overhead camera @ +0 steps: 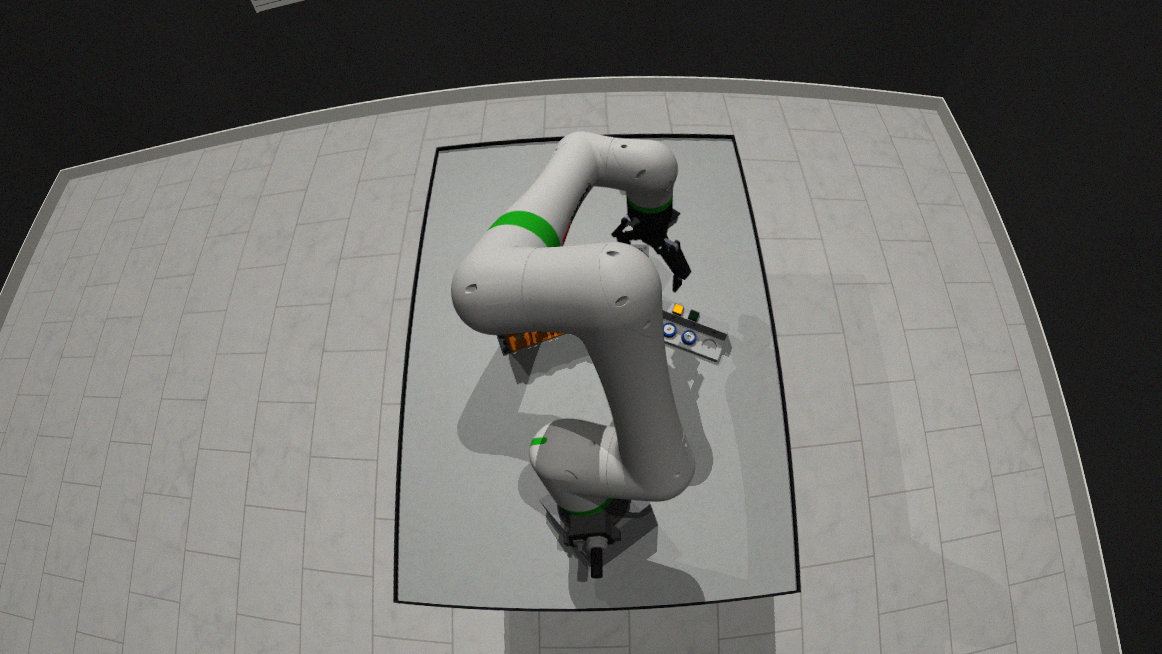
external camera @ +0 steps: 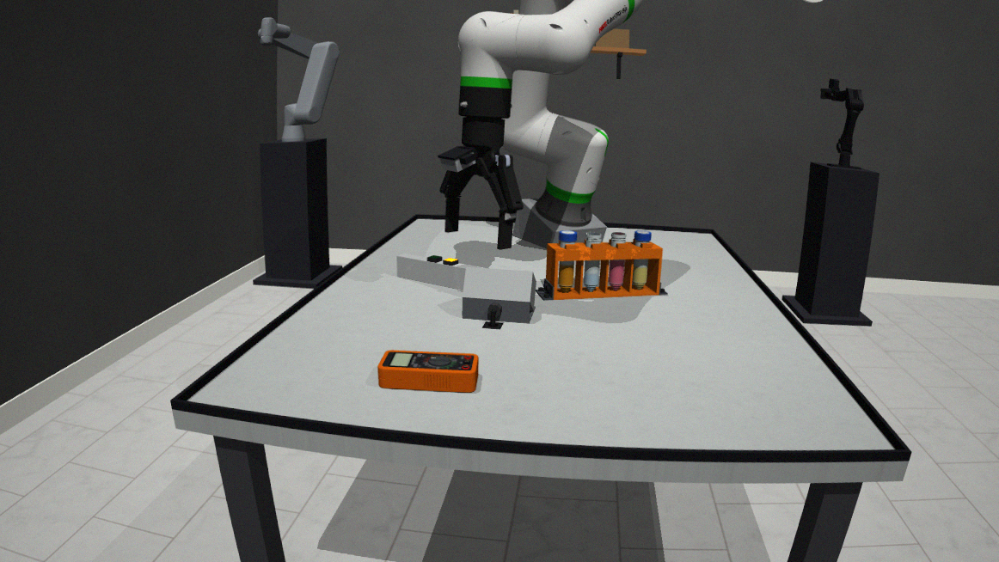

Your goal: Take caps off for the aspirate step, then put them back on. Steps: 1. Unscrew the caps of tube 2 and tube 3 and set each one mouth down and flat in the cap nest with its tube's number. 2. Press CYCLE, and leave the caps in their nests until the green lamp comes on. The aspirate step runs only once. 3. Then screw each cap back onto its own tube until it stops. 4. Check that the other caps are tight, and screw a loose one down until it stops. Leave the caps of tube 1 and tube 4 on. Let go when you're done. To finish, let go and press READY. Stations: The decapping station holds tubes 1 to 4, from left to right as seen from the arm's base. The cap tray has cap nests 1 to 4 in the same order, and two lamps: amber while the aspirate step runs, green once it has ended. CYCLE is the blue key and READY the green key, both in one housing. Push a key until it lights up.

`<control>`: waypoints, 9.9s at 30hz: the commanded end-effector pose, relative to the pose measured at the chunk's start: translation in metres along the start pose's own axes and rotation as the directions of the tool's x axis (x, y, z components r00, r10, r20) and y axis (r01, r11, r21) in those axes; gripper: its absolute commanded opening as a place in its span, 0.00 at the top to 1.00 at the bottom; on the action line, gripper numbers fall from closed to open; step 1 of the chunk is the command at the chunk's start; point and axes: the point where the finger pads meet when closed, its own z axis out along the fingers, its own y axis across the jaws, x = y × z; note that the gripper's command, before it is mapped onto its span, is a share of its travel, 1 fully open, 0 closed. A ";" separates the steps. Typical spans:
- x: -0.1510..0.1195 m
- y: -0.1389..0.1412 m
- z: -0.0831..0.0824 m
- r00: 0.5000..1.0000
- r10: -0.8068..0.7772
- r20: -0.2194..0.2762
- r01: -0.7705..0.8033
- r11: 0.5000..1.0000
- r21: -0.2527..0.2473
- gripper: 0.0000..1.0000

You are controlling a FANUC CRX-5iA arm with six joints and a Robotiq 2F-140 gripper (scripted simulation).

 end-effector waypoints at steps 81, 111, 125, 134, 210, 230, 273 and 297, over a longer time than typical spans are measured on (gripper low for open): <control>0.010 0.115 0.017 0.965 -0.263 0.008 0.262 0.964 0.044 0.00; 0.010 0.115 0.017 0.965 -0.263 0.008 0.262 0.964 0.044 0.00; 0.010 0.115 0.017 0.965 -0.263 0.008 0.262 0.964 0.044 0.00; 0.010 0.115 0.017 0.965 -0.263 0.008 0.262 0.964 0.044 0.00; 0.010 0.115 0.017 0.965 -0.263 0.008 0.262 0.964 0.044 0.00; -0.045 0.102 -0.054 0.965 -0.262 0.009 0.262 0.964 0.044 0.64; -0.054 0.094 0.067 0.965 -0.263 0.009 0.262 0.964 0.045 0.64; -0.054 0.094 0.076 0.965 -0.263 0.009 0.262 0.964 0.045 0.64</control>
